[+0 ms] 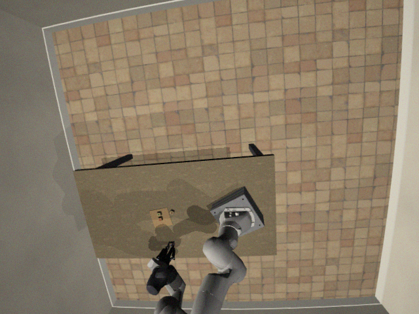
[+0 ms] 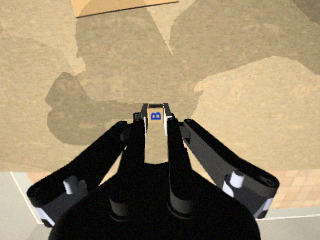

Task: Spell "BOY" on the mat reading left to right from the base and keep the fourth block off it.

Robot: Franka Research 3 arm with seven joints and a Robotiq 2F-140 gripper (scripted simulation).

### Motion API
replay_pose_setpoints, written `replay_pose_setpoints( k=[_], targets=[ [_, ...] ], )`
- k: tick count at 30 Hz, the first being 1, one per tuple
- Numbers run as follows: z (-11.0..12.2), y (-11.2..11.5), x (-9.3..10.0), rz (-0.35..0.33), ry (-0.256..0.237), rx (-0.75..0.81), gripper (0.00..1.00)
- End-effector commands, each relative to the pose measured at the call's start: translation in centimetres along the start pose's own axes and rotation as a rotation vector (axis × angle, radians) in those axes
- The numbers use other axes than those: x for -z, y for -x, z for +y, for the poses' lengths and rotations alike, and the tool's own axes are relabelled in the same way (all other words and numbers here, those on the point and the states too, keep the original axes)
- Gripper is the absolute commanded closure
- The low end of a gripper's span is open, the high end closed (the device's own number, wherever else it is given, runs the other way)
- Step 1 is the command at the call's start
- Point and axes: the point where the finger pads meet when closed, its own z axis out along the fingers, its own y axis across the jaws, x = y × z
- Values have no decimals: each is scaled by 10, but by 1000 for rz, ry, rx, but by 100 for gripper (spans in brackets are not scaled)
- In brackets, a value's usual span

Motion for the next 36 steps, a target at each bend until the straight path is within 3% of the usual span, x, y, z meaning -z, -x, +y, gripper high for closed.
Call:
replay_pose_setpoints(
  k=[1,10,23,36],
  targets=[
    [-1,0,0,-1,-2,0,87],
    [-1,0,10,-1,-2,0,87],
    [-1,0,93,-1,-2,0,87],
    [-1,0,100,-1,-2,0,87]
  ],
)
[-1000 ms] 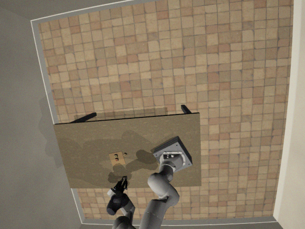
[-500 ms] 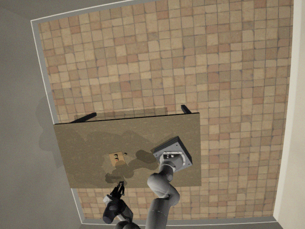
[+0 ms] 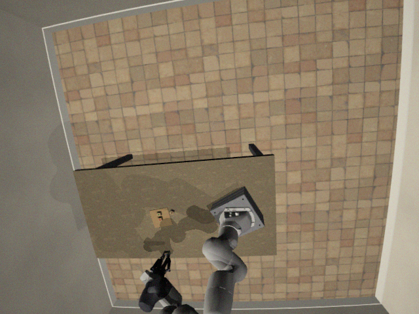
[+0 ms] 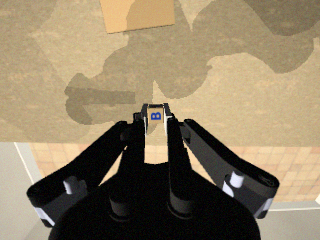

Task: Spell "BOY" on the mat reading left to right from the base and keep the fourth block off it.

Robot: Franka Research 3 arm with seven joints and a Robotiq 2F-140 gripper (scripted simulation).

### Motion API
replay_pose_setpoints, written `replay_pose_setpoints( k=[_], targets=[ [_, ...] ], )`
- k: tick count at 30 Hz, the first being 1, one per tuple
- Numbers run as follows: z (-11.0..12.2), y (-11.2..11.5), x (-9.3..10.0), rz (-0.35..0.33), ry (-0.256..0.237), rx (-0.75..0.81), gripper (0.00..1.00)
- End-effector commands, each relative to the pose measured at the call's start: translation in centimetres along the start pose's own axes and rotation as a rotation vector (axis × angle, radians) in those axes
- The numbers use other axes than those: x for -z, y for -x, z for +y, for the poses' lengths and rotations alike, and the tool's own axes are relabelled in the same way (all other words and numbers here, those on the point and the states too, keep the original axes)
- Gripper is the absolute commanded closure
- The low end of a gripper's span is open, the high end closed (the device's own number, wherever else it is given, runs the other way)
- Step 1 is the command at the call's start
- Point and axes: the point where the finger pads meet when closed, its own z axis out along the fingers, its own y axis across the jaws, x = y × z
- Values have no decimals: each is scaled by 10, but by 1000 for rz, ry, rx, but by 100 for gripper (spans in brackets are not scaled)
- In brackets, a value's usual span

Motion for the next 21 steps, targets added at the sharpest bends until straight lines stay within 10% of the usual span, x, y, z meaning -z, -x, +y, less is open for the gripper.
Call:
replay_pose_setpoints(
  k=[1,12,21],
  targets=[
    [3,-4,-1,6,9,-12,87],
    [-35,-173,4,7,9,-10,87],
    [-35,-175,4,7,9,-10,87]
  ],
)
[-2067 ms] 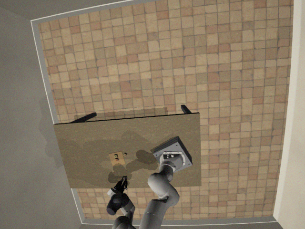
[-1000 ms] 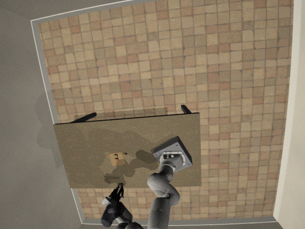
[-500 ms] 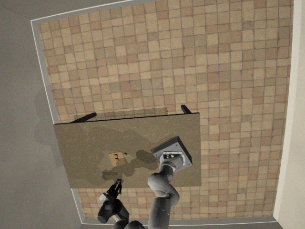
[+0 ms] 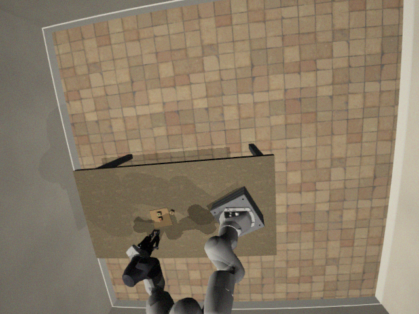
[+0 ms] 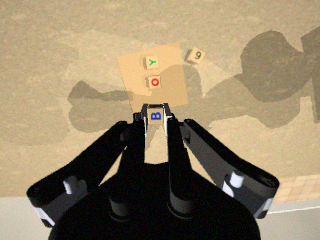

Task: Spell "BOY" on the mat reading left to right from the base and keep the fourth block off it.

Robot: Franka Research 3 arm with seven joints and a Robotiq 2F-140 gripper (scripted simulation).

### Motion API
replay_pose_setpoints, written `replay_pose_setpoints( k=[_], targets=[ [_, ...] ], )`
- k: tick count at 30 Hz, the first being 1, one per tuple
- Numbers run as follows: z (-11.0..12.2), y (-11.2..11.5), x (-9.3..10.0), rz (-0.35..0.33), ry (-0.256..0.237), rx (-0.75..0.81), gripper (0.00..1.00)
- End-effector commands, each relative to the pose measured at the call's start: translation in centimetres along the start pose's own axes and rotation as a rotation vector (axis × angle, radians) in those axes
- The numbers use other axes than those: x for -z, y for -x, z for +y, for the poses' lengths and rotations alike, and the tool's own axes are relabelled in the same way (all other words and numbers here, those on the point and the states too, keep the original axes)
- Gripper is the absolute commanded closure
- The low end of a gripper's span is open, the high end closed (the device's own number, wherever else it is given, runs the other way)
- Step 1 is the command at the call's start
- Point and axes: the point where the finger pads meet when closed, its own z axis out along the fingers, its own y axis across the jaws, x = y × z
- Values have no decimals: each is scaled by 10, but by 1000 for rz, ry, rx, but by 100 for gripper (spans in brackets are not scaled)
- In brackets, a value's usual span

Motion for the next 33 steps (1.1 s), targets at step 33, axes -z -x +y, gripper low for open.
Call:
replay_pose_setpoints(
  k=[33],
  targets=[
    [1,0,-69,-3,4,93,87]
  ],
)
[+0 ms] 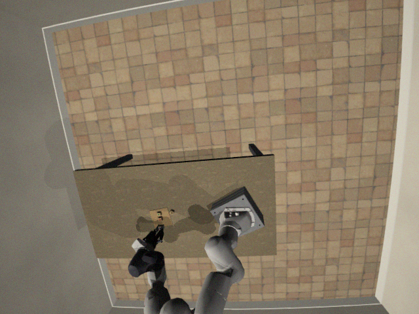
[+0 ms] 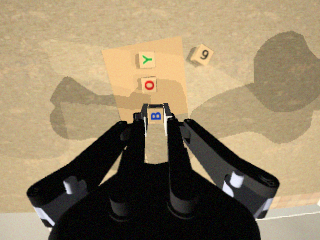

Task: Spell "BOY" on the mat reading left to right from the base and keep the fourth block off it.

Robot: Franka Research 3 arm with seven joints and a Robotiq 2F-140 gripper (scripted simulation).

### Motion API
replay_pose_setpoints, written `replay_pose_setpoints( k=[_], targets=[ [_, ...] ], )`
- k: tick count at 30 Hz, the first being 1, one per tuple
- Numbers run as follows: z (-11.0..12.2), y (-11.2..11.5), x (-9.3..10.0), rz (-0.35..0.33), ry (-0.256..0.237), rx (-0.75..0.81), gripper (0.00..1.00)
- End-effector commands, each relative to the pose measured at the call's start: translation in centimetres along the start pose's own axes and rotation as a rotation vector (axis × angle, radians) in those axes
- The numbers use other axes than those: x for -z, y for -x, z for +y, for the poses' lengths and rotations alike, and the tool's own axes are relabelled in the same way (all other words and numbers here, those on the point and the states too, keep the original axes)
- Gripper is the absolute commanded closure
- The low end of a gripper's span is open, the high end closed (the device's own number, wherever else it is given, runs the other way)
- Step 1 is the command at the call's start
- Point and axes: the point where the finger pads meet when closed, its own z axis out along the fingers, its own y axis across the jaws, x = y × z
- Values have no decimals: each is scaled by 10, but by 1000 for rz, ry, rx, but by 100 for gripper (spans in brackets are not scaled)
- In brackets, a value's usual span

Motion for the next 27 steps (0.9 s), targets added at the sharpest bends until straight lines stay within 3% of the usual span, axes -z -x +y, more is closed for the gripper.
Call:
replay_pose_setpoints(
  k=[1,12,27],
  targets=[
    [-9,-1,-12,-4,-27,37,87],
    [-10,-1,-34,-4,-27,37,87],
    [-10,-1,-35,-4,-27,37,87]
  ],
)
